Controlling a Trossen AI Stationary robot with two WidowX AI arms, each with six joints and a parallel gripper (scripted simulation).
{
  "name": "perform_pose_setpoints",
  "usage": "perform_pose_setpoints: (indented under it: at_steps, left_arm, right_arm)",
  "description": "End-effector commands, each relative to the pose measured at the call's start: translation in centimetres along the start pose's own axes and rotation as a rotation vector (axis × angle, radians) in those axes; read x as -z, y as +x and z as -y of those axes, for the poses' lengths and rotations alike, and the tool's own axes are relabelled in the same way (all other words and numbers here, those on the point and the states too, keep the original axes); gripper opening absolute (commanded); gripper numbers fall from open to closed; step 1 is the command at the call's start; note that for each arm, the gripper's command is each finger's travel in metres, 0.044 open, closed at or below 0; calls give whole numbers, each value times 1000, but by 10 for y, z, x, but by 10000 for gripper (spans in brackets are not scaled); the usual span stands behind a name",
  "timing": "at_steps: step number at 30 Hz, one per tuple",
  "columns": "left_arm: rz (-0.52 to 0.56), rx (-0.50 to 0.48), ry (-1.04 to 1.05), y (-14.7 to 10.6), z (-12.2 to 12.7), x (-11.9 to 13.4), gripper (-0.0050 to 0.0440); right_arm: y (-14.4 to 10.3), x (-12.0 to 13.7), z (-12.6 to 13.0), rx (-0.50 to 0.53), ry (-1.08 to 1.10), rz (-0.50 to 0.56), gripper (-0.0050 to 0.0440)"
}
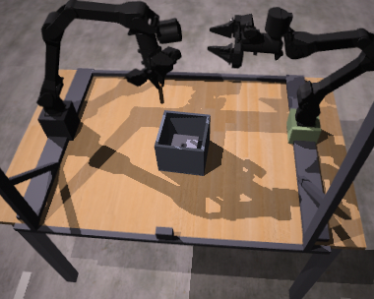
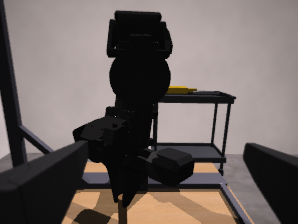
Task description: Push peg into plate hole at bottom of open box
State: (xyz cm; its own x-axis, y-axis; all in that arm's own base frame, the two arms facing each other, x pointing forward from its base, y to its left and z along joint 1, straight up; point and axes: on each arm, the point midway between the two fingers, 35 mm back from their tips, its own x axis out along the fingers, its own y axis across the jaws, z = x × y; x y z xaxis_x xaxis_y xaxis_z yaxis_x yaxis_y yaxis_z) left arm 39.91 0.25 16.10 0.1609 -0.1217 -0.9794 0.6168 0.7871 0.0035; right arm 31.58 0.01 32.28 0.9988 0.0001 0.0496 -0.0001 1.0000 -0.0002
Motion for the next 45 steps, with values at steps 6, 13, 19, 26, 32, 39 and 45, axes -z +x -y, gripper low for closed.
perform_pose_setpoints:
  at_steps: [6,13,19,26,32,39,45]
  left_arm:
    - [-17,-47,-219,27,-1,-39,-50]
    - [-16,-54,-272,34,0,-46,-50]
    - [-11,-69,-343,46,4,-60,-50]
    - [-5,-93,-456,60,8,-76,-50]
    - [7,-113,-567,76,14,-93,-50]
    - [14,-137,-688,93,23,-107,-50]
    - [18,-130,-655,89,17,-105,-50]
  right_arm:
    - [-2,0,0,-2,4,3,440]
    - [-2,0,0,-2,4,3,440]
    - [-2,0,0,-2,4,3,440]
    - [-2,0,0,0,3,1,440]
    - [-2,0,0,-2,4,3,440]
    - [-2,0,0,-2,4,3,440]
    - [-2,0,0,-2,4,3,440]
